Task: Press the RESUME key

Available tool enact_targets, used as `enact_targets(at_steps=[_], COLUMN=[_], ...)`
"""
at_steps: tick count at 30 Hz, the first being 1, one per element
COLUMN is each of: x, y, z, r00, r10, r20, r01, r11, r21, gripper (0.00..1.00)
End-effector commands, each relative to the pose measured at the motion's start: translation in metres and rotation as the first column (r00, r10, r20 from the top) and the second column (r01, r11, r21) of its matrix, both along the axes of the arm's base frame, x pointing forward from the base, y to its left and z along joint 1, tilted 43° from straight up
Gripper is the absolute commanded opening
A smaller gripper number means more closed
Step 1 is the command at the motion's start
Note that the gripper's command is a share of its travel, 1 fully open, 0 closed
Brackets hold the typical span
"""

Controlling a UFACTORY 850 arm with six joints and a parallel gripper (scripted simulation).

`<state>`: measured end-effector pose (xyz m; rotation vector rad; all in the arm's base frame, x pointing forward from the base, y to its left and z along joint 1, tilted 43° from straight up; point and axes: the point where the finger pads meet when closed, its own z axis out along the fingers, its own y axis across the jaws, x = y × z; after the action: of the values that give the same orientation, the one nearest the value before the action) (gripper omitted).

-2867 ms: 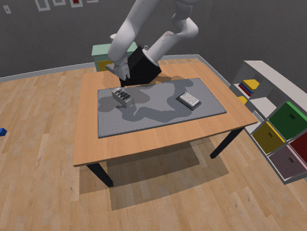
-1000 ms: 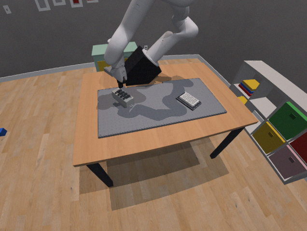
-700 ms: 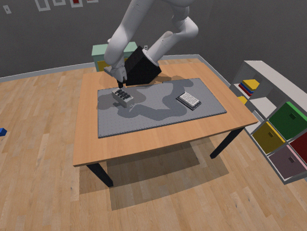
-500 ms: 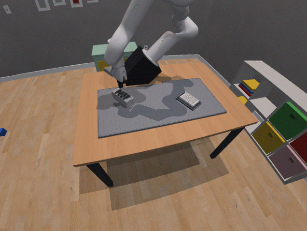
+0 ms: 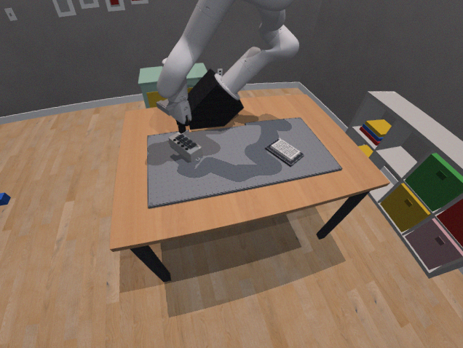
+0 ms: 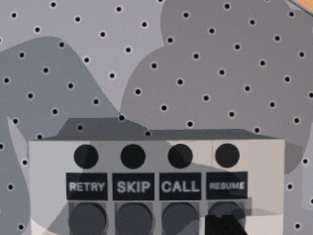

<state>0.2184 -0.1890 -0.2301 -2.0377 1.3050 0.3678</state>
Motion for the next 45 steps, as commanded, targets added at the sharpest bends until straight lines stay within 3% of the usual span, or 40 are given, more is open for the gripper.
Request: enact_targets(at_steps=[1, 7, 16, 24, 45], x=[0.000, 0.000, -0.016, -0.016, -0.012], y=[-0.001, -0.001, -0.023, -0.023, -0.001], z=[0.000, 0.000, 0.019, 0.019, -0.004], r00=[1.000, 1.000, 1.000, 1.000, 1.000], r10=[0.000, 0.000, -0.001, -0.001, -0.001], r20=[0.001, 0.001, 0.001, 0.001, 0.001], r01=[0.000, 0.000, 0.001, 0.001, 0.001], r11=[1.000, 1.000, 1.000, 1.000, 1.000], r21=[-0.002, -0.002, -0.002, -0.002, -0.002], gripper=[0.00, 0.00, 0.00, 0.00, 0.00])
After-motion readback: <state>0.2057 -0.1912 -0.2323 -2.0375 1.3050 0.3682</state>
